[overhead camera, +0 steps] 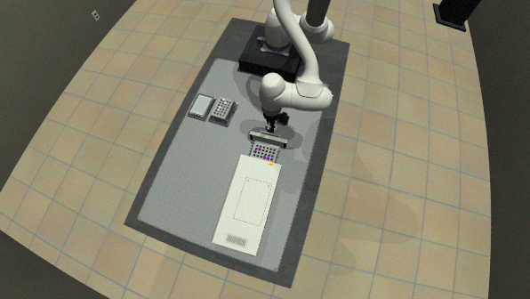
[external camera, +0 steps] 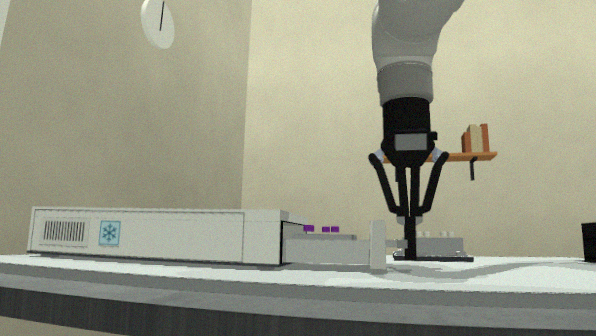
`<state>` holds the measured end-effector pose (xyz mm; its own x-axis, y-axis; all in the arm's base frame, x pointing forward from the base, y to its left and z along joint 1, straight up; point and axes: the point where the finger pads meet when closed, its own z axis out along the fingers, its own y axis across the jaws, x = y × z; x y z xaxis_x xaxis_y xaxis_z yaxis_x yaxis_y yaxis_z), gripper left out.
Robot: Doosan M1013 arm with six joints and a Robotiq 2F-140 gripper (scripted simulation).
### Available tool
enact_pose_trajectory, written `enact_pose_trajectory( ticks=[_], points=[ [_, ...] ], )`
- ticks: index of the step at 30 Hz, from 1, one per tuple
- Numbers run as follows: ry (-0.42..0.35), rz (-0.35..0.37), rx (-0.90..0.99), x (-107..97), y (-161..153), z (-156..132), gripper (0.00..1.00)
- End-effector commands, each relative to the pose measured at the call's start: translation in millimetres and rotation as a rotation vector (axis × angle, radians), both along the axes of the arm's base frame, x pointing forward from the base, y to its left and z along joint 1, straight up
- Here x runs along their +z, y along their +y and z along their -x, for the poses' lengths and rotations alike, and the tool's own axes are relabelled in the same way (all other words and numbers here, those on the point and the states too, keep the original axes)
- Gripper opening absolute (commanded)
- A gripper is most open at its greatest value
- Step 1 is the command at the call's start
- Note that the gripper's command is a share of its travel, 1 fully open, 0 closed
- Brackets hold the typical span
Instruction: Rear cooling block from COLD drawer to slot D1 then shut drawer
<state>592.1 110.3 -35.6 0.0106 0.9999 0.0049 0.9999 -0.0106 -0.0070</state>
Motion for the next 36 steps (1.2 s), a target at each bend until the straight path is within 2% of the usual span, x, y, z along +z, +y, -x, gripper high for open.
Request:
enact_pose_trajectory(
  ticks=[1,36],
  points=[
    [-0.001,-0.001,0.000,0.6,0.1,-4.0,0.10],
    [-0.001,-0.001,0.000,0.4,-0.3,-44.0,0.10]
  ],
)
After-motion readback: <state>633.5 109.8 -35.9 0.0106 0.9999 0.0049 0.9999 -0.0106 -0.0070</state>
